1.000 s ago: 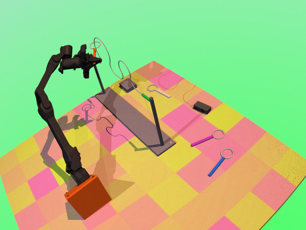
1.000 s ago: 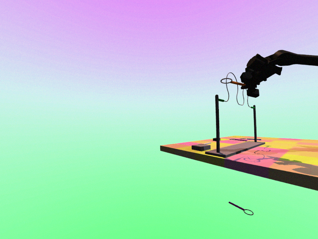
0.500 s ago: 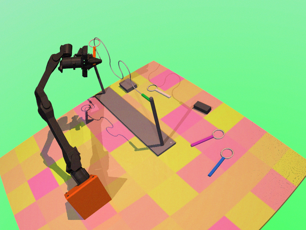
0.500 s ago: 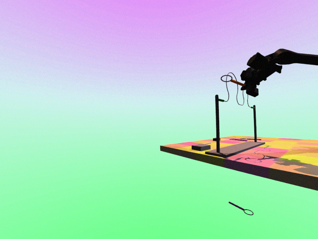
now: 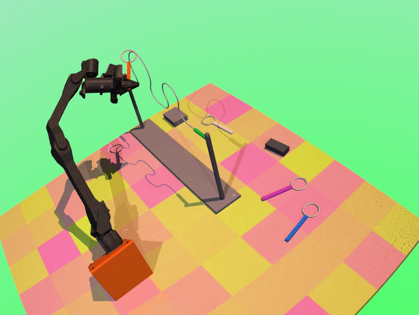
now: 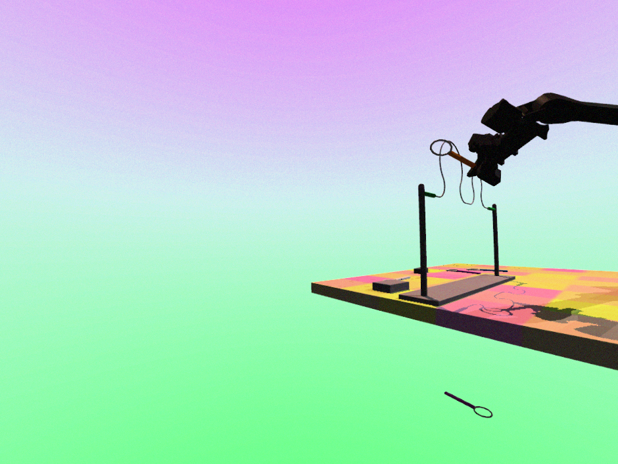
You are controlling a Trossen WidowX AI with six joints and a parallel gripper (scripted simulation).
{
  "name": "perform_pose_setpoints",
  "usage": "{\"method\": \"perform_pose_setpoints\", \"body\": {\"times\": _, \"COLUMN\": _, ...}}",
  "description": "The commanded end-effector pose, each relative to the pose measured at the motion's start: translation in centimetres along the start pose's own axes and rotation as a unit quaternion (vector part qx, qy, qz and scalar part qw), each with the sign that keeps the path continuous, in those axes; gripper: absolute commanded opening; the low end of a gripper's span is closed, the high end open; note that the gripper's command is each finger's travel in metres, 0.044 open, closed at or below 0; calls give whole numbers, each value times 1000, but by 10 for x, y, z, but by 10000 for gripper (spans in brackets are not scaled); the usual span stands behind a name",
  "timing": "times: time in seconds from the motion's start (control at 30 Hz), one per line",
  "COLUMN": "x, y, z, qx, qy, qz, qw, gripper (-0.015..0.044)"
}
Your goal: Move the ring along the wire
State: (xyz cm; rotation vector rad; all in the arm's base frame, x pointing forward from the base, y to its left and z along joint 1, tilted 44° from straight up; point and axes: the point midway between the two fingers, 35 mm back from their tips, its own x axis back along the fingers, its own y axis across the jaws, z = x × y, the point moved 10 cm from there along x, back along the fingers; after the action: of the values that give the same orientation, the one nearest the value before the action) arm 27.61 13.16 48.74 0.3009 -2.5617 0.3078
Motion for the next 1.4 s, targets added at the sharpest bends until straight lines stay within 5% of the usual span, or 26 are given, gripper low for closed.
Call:
{"method": "perform_pose_setpoints", "body": {"times": 0.0, "x": -1, "y": -2, "z": 1, "qx": -24, "qy": -2, "qz": -13, "qw": 1000, "gripper": -150}}
{"method": "perform_pose_setpoints", "body": {"times": 1.37, "x": -5, "y": -6, "z": 9, "qx": -241, "qy": -30, "qz": -139, "qw": 960, "gripper": -150}}
